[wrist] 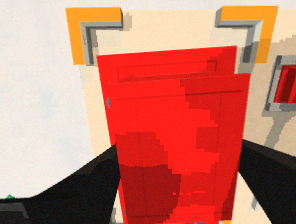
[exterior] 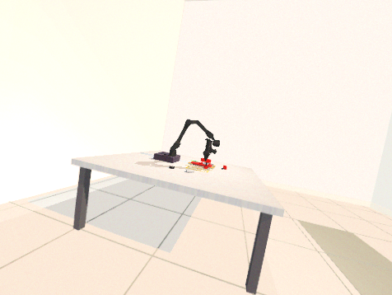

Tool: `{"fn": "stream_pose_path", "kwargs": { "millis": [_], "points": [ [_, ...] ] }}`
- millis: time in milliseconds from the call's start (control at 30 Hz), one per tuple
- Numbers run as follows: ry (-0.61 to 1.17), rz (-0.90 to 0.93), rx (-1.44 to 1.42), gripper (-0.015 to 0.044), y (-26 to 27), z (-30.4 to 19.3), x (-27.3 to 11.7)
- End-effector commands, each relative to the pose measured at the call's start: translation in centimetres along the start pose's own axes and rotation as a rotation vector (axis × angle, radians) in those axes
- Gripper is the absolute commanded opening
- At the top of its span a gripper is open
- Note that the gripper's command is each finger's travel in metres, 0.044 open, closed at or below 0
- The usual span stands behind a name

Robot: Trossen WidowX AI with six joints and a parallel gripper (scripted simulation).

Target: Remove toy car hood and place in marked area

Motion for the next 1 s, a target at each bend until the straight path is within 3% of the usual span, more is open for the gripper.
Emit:
{"fn": "stream_pose_path", "kwargs": {
  "millis": [0, 333, 967],
  "points": [
    [-0.012, 0.003, 0.005, 0.0, 0.1, 0.2, -1.0],
    [-0.012, 0.003, 0.005, 0.0, 0.1, 0.2, -4.5],
    [-0.018, 0.001, 0.033, 0.0, -4.7, 0.5, -4.1]
  ]
}}
Point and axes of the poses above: the point midway between the two fingers, 35 mm back from their tips, its own x axis out along the fingers, its own y axis across the jaws, z = x × y, the point moved 6 cm from there along -x, back along the fingers
